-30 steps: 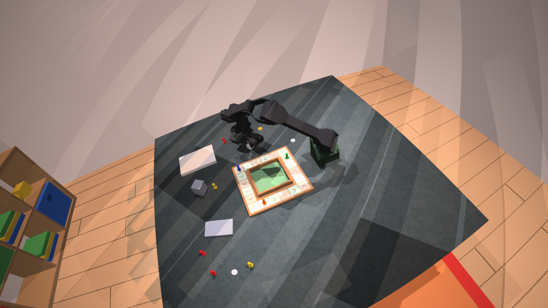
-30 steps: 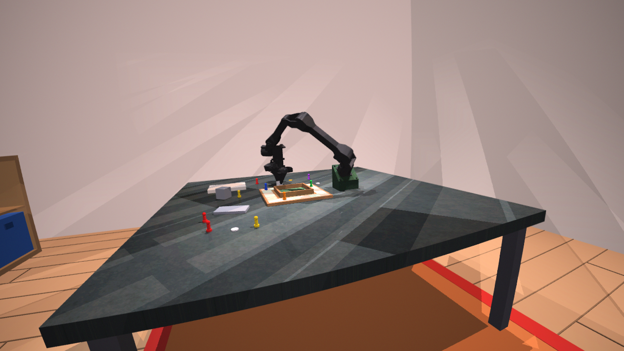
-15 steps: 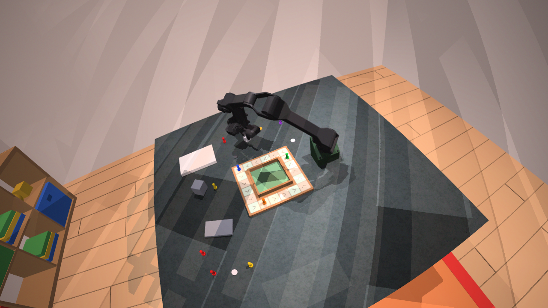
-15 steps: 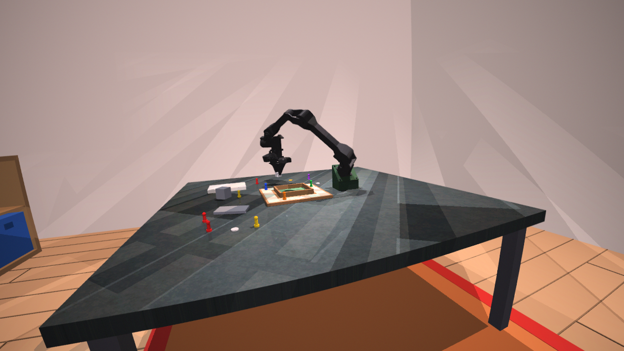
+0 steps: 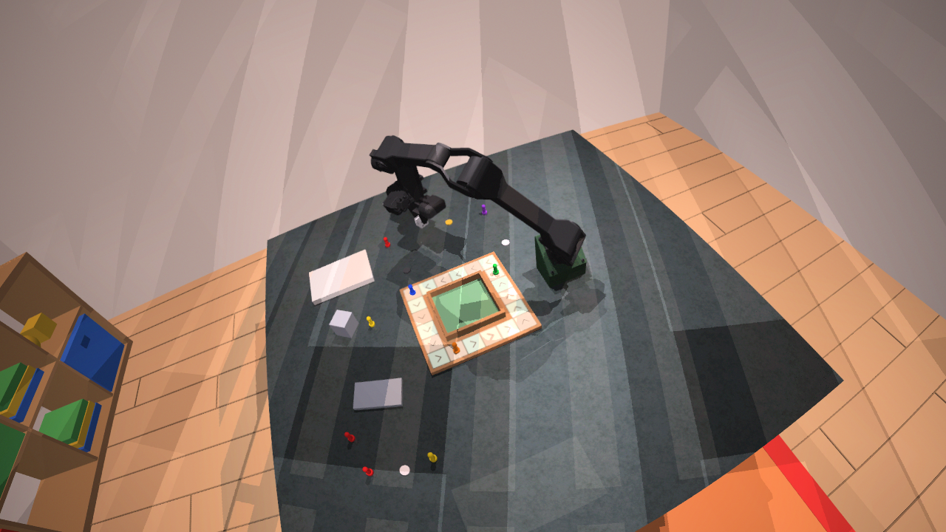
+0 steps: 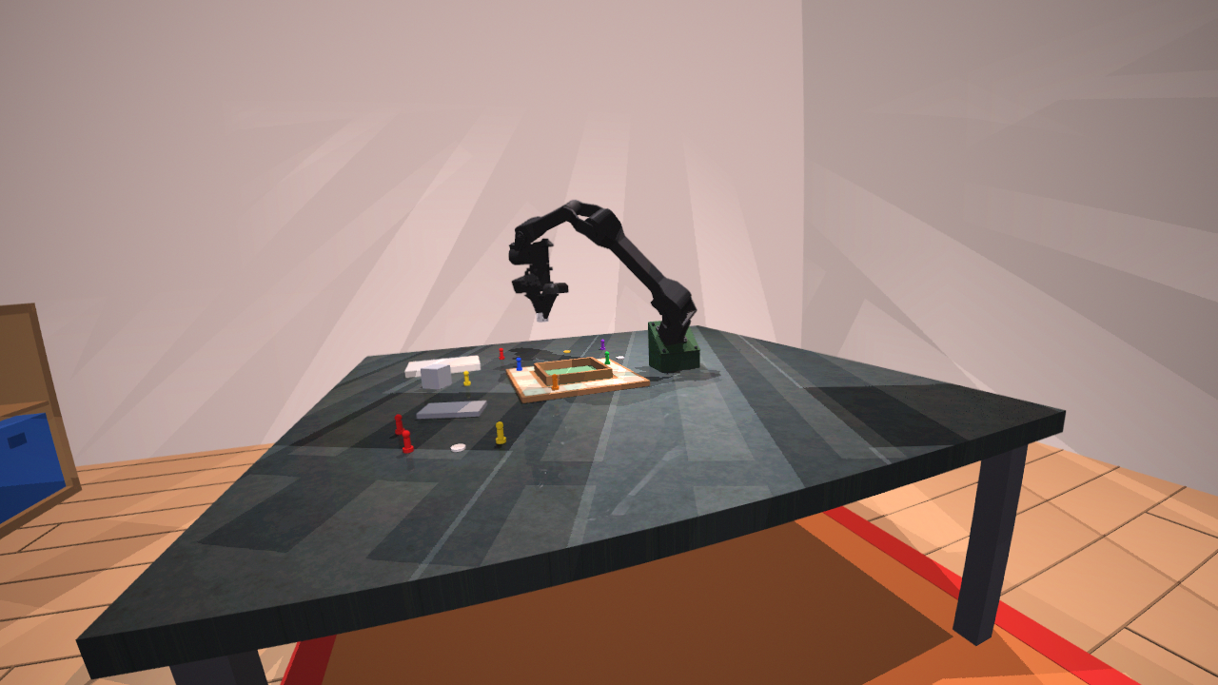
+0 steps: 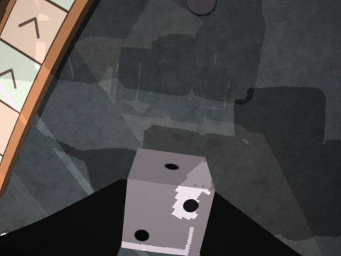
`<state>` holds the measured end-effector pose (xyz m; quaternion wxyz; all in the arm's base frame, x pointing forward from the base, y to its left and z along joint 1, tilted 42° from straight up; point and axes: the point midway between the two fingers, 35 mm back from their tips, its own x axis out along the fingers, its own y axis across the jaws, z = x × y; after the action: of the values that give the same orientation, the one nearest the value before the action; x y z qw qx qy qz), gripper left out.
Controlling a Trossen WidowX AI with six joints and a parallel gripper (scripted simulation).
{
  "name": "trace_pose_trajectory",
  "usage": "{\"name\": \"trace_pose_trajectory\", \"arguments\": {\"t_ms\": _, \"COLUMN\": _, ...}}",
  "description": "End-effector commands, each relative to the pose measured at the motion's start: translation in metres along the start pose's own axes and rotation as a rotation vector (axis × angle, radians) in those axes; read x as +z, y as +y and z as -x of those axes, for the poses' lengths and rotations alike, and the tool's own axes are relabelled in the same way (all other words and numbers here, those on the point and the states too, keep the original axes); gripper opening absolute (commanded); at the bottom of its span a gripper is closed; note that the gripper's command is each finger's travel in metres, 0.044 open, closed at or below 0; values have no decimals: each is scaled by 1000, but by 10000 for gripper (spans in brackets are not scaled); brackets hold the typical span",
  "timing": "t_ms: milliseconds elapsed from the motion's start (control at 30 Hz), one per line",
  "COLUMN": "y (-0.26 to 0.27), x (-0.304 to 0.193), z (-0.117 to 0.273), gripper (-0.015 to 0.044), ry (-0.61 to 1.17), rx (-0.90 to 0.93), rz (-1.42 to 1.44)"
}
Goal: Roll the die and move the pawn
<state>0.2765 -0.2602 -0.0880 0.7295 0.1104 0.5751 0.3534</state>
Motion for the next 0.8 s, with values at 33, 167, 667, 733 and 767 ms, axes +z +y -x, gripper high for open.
{"name": "trace_pose_trajectory", "arguments": {"t_ms": 33, "y": 6, "x": 6, "z": 5, "gripper": 0, "ry": 4, "rx": -7, "rz": -64}}
{"name": "trace_pose_trajectory", "arguments": {"t_ms": 167, "y": 17, "x": 16, "z": 5, "gripper": 0, "ry": 4, "rx": -9, "rz": -179}}
{"name": "trace_pose_trajectory", "arguments": {"t_ms": 667, "y": 61, "x": 49, "z": 2, "gripper": 0, "ry": 2, "rx": -15, "rz": -607}}
{"name": "trace_pose_trajectory", "arguments": {"t_ms": 733, "y": 67, "x": 52, "z": 1, "gripper": 0, "ry": 1, "rx": -15, "rz": -664}}
{"name": "trace_pose_trajectory", "arguments": {"t_ms": 767, "y": 71, "x": 54, "z": 0, "gripper": 0, "ry": 1, "rx": -15, "rz": -692}}
